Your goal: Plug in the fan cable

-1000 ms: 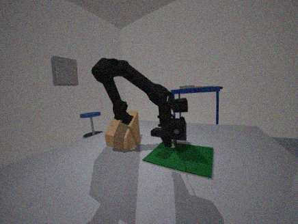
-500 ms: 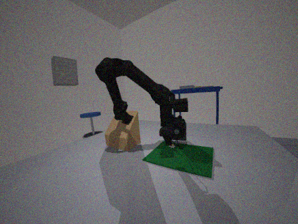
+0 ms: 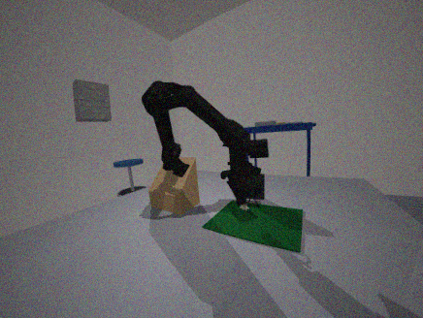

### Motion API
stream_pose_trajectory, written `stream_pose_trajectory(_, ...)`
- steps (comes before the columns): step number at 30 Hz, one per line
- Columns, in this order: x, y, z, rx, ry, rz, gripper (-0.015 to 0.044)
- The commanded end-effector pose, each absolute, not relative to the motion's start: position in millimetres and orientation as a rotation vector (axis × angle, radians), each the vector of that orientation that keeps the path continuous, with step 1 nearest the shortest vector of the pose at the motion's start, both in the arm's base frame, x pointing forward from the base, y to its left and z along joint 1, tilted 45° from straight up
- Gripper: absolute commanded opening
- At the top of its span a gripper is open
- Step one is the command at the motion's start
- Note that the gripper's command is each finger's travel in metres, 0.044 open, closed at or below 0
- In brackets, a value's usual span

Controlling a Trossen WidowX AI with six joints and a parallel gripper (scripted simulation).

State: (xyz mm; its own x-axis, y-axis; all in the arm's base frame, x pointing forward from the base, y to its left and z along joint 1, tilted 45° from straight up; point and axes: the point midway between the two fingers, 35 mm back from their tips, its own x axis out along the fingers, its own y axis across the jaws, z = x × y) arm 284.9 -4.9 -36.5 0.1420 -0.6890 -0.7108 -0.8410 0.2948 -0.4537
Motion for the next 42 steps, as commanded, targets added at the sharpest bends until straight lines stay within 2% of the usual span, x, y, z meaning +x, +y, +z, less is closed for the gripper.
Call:
stream_pose_trajectory(1, 284, -2, -40, -1.521, 1.602, 0.293, 0.0)
stream_pose_trajectory(23, 279, 17, -59, -2.068, 1.566, 0.988, 0.0)
stream_pose_trajectory(42, 273, 32, -75, -2.466, 1.353, 1.672, 0.0)
